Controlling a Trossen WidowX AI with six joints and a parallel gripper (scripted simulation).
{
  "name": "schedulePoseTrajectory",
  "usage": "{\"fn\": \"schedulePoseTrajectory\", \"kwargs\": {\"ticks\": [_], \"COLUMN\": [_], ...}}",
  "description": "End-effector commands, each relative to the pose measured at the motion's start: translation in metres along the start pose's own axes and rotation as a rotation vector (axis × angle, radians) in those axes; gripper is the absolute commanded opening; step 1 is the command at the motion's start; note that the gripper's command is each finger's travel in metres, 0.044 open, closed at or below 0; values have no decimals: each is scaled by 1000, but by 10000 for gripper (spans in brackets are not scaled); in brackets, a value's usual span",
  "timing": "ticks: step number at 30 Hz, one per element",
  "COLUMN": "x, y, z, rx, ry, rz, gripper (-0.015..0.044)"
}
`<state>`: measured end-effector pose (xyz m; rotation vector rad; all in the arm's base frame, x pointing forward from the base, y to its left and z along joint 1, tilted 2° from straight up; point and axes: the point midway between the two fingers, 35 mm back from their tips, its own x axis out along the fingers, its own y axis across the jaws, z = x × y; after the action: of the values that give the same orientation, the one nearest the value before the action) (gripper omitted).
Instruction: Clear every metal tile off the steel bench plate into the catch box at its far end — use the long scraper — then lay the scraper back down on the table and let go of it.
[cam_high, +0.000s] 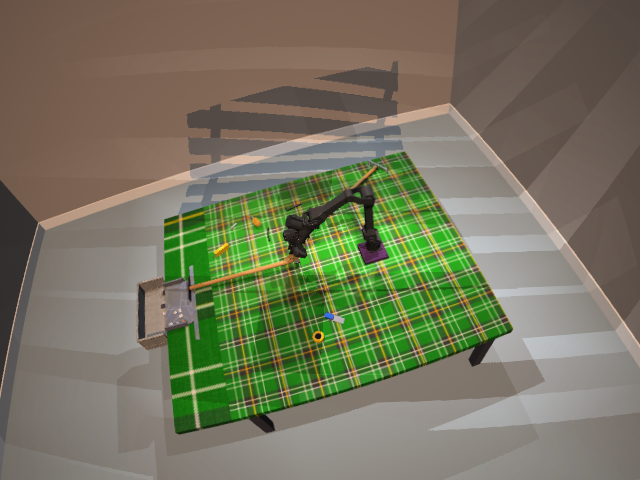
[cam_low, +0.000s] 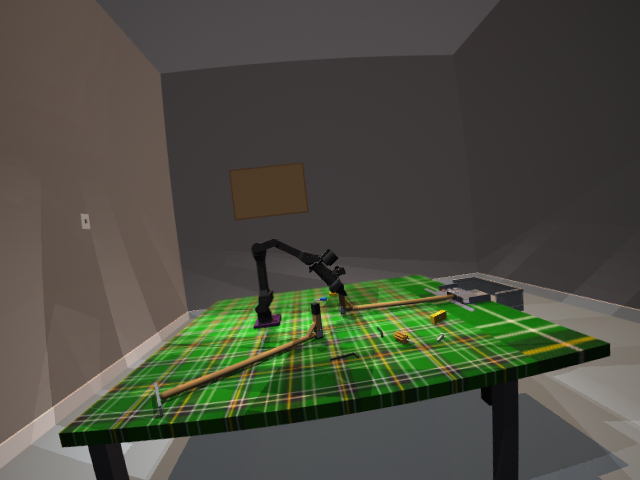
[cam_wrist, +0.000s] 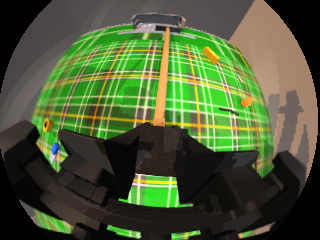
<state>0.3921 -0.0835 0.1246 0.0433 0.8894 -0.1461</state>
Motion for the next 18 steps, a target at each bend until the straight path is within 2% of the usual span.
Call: {"fn": "schedulePoseTrajectory", "kwargs": {"ticks": [1, 18], "x": [-6, -18], "y": [1, 2], "z": [-5, -28], "rx": [-5, -4], "ry": [-10, -10], "rz": [3, 3], "gripper": [0, 0]}}
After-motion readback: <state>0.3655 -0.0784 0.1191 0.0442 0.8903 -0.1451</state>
